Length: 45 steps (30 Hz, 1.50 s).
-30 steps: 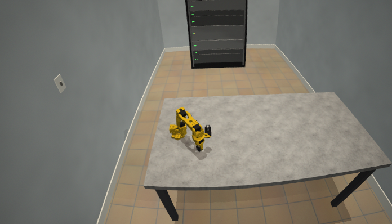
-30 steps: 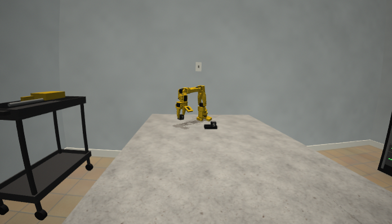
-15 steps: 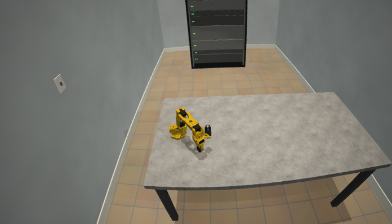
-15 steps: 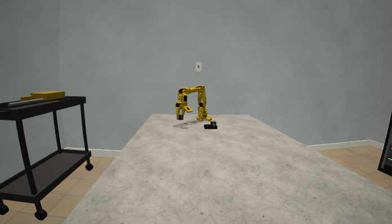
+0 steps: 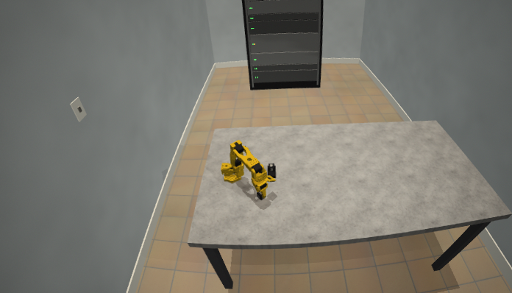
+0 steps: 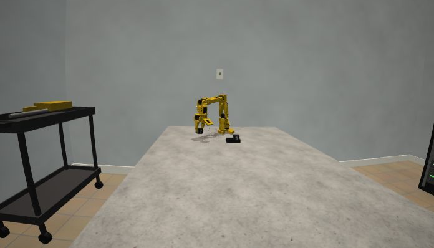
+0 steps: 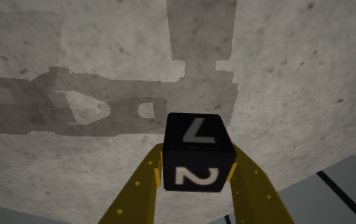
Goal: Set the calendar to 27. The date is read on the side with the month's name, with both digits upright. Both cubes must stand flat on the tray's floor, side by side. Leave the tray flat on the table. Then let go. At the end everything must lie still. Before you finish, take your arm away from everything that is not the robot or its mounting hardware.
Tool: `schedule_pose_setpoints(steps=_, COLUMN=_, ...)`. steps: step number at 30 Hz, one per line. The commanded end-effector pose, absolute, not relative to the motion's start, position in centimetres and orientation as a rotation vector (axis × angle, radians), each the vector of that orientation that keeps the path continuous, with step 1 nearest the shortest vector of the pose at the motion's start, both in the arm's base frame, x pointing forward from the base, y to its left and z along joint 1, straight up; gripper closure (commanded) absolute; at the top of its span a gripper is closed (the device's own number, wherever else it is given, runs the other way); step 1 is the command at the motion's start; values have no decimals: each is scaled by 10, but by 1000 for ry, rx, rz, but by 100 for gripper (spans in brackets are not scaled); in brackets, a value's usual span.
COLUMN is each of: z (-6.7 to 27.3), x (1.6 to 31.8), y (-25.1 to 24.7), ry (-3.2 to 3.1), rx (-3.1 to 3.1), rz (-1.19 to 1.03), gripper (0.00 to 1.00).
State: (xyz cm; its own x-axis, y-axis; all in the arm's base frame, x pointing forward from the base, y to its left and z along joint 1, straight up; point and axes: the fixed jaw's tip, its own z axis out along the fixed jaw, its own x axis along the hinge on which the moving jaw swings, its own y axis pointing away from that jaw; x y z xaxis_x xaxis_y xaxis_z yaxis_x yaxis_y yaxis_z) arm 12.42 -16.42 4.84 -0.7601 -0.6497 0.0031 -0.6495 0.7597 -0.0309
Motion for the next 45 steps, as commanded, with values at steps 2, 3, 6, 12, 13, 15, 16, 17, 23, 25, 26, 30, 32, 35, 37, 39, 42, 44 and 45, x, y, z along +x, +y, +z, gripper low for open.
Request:
schedule_pose_setpoints(steps=2, z=51, x=125, y=-167, ry=2935, rx=-1068, rz=-88, gripper=100)
schedule_pose_setpoints(steps=3, z=50, x=125, y=-167, ry=2935, rx=-1068, rz=-88, gripper=100)
schedule_pose_setpoints(steps=6, z=48, x=125, y=-167, ry=2935, rx=-1068, rz=-88, gripper=100)
schedule_pose_setpoints(steps=12, z=46, x=125, y=-167, ry=2935, rx=-1068, rz=-88, gripper=100)
schedule_pose_setpoints(steps=13, z=46, x=125, y=-167, ry=2935, rx=-1068, rz=-88, gripper=100)
schedule_pose_setpoints(steps=15, z=46, x=125, y=-167, ry=2935, rx=-1068, rz=-88, gripper=100)
schedule_pose_setpoints(steps=16, z=46, x=125, y=-167, ry=2935, rx=-1068, rz=-88, gripper=100)
schedule_pose_setpoints(steps=17, z=46, x=125, y=-167, ry=2935, rx=-1068, rz=-88, gripper=100)
schedule_pose_setpoints(steps=23, z=42, x=125, y=-168, ry=2935, rx=-1068, rz=-88, gripper=100)
schedule_pose_setpoints(steps=25, z=41, x=125, y=-168, ry=2935, rx=-1068, rz=-88, gripper=100)
schedule_pose_setpoints(steps=26, z=40, x=125, y=-168, ry=2935, rx=-1068, rz=-88, gripper=100)
schedule_pose_setpoints(steps=30, z=40, x=125, y=-168, ry=2935, rx=-1068, rz=-88, gripper=100)
schedule_pose_setpoints(steps=32, z=40, x=125, y=-168, ry=2935, rx=-1068, rz=-88, gripper=100)
schedule_pose_setpoints(steps=35, z=39, x=125, y=-168, ry=2935, rx=-1068, rz=-88, gripper=100)
schedule_pose_setpoints(steps=37, z=38, x=125, y=-168, ry=2935, rx=-1068, rz=-88, gripper=100)
schedule_pose_setpoints(steps=39, z=37, x=125, y=-168, ry=2935, rx=-1068, rz=-88, gripper=100)
schedule_pose_setpoints(steps=42, z=35, x=125, y=-168, ry=2935, rx=-1068, rz=-88, gripper=100)
schedule_pose_setpoints(steps=44, z=34, x=125, y=-168, ry=2935, rx=-1068, rz=-88, gripper=100)
schedule_pose_setpoints(steps=45, z=34, x=125, y=-168, ry=2935, rx=-1068, rz=-88, gripper=100)
